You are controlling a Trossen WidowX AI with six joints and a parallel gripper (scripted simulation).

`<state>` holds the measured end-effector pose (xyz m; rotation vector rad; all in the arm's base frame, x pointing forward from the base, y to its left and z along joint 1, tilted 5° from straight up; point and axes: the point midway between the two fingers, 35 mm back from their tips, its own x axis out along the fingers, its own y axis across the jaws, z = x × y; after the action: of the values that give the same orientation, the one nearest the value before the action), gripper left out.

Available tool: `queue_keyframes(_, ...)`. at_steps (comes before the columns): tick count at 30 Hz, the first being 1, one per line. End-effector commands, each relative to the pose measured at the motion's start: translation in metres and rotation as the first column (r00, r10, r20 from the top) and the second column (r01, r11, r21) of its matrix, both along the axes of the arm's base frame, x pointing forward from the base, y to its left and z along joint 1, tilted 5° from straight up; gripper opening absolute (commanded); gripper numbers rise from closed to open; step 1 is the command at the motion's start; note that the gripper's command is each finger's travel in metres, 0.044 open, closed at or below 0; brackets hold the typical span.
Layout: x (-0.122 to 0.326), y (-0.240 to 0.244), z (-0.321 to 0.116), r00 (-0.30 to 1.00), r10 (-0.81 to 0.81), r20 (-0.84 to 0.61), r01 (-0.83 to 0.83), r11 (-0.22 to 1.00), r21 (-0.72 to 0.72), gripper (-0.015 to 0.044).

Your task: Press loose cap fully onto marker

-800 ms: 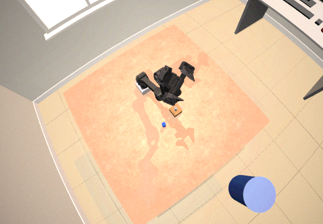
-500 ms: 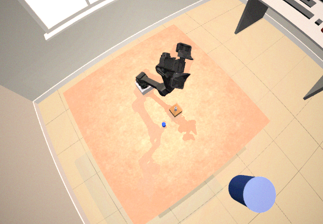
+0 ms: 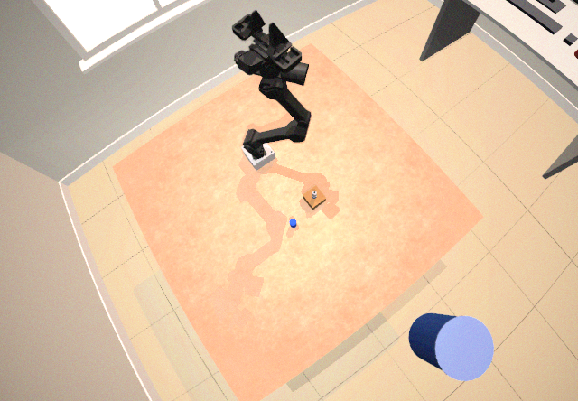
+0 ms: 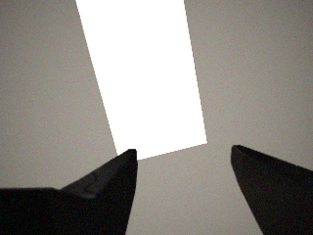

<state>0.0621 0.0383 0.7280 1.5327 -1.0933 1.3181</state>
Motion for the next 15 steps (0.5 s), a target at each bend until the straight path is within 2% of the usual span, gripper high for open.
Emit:
queue_keyframes(1, -0.037, -0.033, -0.001, 0.977, 0.176, 0.118, -0.187, 0.978, 0.088, 0.0244)
queue_keyframes(8, -0.084, -0.121, -0.017, 0.797, 0.465, 0.384, -0.567, 0.796, 0.213, 0.0244)
queue_keyframes(15, -0.087, -0.212, -0.050, 0.518, 0.576, 0.632, -0.837, 0.494, 0.235, 0.0244)
